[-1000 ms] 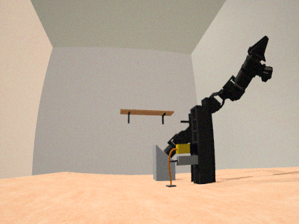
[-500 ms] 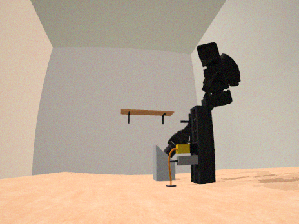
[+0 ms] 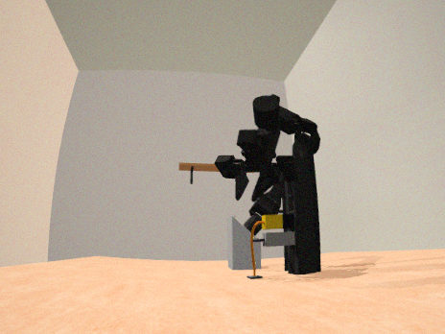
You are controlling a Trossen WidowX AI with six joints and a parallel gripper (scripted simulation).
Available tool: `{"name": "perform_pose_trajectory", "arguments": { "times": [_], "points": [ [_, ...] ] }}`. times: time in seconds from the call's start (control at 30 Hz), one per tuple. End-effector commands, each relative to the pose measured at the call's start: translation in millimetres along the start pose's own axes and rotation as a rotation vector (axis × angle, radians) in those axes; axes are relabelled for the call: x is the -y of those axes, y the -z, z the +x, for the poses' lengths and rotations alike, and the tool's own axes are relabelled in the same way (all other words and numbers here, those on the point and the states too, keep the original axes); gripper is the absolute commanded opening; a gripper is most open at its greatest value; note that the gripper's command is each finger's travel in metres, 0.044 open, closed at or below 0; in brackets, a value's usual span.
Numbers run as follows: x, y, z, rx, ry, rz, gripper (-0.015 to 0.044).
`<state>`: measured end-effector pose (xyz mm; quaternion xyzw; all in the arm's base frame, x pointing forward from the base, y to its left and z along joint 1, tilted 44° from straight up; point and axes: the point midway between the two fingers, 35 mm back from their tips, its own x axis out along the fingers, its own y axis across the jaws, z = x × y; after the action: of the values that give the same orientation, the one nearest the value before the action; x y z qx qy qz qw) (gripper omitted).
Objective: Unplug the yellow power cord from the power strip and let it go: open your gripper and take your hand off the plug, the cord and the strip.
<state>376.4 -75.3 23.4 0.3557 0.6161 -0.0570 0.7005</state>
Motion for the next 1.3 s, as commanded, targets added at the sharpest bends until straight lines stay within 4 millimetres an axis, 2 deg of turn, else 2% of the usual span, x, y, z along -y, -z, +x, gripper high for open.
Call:
{"name": "perform_pose_trajectory", "arguments": {
  "times": [0.0, 0.1, 0.17, 0.57, 1.27],
  "points": [
    [23, 50, -1, -0.256, -0.011, 0.438, 0.0160],
    [31, 82, -12, -0.442, 0.004, 0.774, 0.0160],
    [31, 89, -15, -0.484, 0.010, 0.850, 0.0160],
    [29, 89, -15, -0.484, 0.010, 0.850, 0.0160],
    [5, 109, -29, -0.486, 0.009, 0.850, 0.0160]
  ]
}}
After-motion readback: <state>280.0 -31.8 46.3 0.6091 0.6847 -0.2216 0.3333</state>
